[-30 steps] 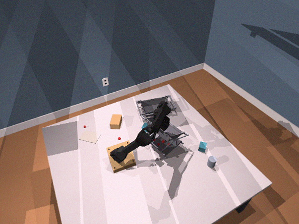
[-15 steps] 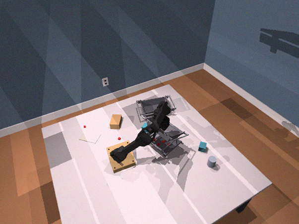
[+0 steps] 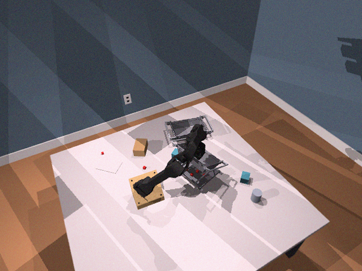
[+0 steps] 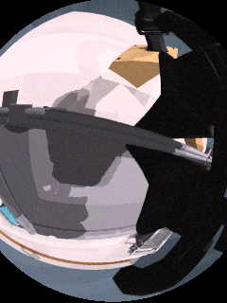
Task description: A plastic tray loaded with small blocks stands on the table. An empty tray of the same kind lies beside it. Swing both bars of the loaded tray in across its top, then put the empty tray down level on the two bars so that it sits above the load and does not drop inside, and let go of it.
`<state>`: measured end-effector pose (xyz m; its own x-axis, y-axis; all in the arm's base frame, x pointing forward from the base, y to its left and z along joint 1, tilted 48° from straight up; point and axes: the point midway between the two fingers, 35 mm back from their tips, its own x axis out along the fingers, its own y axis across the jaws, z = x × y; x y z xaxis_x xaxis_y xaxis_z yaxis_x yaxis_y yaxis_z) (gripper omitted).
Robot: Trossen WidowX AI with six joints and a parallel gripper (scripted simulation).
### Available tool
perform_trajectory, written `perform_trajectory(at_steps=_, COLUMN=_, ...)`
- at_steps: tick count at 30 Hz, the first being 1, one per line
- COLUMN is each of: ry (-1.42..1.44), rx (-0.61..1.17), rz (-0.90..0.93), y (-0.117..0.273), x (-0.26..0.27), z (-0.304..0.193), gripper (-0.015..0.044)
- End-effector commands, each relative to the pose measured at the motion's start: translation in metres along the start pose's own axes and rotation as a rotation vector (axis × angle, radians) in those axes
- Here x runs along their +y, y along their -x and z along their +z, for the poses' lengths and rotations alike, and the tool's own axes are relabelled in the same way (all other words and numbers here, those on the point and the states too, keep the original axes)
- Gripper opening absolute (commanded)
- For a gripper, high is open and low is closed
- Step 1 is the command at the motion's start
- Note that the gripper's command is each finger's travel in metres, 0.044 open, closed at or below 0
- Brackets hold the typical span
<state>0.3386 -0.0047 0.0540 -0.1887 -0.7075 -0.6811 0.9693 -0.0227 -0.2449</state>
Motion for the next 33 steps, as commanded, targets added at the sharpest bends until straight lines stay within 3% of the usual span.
perform_trajectory(at_steps=1, ry=0.007, rx=-0.006, rz=0.027, y=0.0, x=0.002, z=-0.001, gripper=0.0)
perform_trajectory(at_steps=33, ry=0.006, rx=-0.009, rz=0.026, y=-0.039, x=-0.004, z=0.0, gripper=0.0)
